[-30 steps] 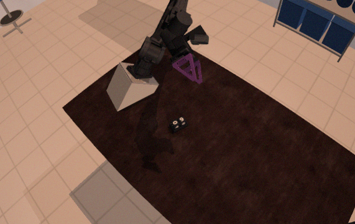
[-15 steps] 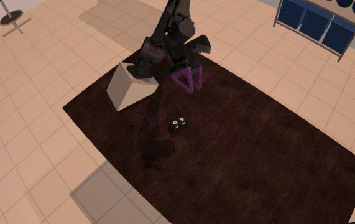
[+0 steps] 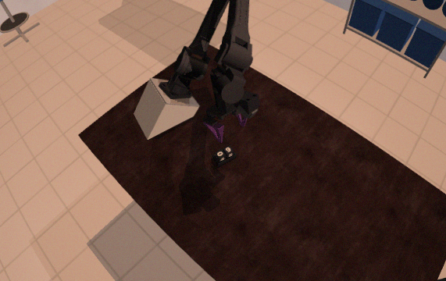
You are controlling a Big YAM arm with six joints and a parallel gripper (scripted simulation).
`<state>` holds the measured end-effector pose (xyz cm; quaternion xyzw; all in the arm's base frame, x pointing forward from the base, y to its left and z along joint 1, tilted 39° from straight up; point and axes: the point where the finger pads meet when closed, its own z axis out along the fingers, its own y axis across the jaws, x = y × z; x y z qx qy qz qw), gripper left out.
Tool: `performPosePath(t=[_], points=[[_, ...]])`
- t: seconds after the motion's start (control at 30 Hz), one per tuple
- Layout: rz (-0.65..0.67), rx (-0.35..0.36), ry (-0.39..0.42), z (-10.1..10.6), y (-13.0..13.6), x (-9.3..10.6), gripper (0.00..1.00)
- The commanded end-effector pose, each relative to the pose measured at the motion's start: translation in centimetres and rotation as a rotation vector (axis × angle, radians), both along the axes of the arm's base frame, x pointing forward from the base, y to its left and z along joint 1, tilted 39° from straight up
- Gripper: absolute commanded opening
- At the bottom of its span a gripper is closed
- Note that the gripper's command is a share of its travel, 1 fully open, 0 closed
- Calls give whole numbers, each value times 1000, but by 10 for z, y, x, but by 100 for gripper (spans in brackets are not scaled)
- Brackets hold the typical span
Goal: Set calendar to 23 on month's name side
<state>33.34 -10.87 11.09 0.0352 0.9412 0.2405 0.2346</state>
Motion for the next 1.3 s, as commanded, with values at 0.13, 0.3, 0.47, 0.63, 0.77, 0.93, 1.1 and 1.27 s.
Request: performPosePath(t=[0.13,0.3,0.47,0.63,0.77,0.93,1.1,1.27], points=[[-12,189,350,-9,25,-12,100],[-41,219,396,-11,20,-18,100],[-12,195,369,-5,28,-14,100],[-22,203,377,-8,26,-18,100],[-35,210,391,-13,30,-19,100],[-79,247,457,-25,40,-28,100],[-261,317,581,-34,45,-27,100],[-393,361,662,-39,49,-26,100]])
